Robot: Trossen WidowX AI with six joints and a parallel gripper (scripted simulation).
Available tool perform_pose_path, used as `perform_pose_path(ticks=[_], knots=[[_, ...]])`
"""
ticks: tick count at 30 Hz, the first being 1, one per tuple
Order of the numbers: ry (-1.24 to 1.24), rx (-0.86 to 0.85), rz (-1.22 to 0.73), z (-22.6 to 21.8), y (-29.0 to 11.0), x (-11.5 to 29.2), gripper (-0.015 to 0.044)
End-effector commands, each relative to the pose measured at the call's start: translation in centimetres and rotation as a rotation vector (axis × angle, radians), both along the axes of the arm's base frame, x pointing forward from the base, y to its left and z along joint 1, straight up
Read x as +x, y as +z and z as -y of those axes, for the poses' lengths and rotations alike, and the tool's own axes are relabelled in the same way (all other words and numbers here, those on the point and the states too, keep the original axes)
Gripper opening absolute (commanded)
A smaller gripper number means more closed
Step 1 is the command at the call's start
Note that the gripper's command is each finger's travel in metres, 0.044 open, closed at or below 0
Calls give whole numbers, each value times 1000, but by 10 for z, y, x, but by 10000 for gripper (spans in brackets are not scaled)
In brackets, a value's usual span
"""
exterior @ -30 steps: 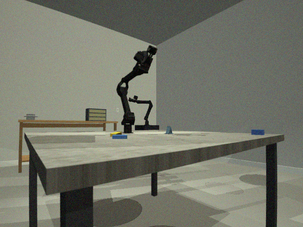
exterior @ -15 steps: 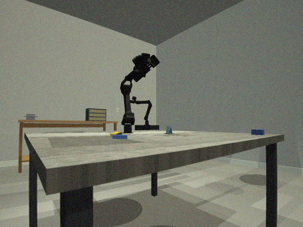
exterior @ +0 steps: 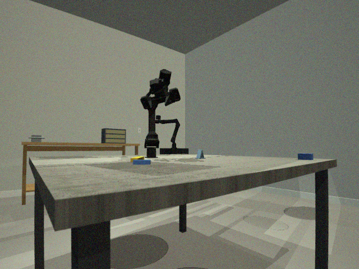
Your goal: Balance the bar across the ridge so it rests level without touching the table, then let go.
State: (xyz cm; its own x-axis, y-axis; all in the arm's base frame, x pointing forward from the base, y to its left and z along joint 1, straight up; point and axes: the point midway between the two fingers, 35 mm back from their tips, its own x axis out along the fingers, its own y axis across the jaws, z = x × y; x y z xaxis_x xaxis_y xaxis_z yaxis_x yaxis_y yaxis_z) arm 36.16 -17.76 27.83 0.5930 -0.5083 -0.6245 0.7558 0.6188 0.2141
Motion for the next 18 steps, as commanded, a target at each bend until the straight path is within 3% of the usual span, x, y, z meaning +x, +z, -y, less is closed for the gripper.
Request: perform_pose_path(ticks=[1,18], knots=[[38,32,-168,15,-35,-11,315],[208,290,-636,48,-133,-85,315]])
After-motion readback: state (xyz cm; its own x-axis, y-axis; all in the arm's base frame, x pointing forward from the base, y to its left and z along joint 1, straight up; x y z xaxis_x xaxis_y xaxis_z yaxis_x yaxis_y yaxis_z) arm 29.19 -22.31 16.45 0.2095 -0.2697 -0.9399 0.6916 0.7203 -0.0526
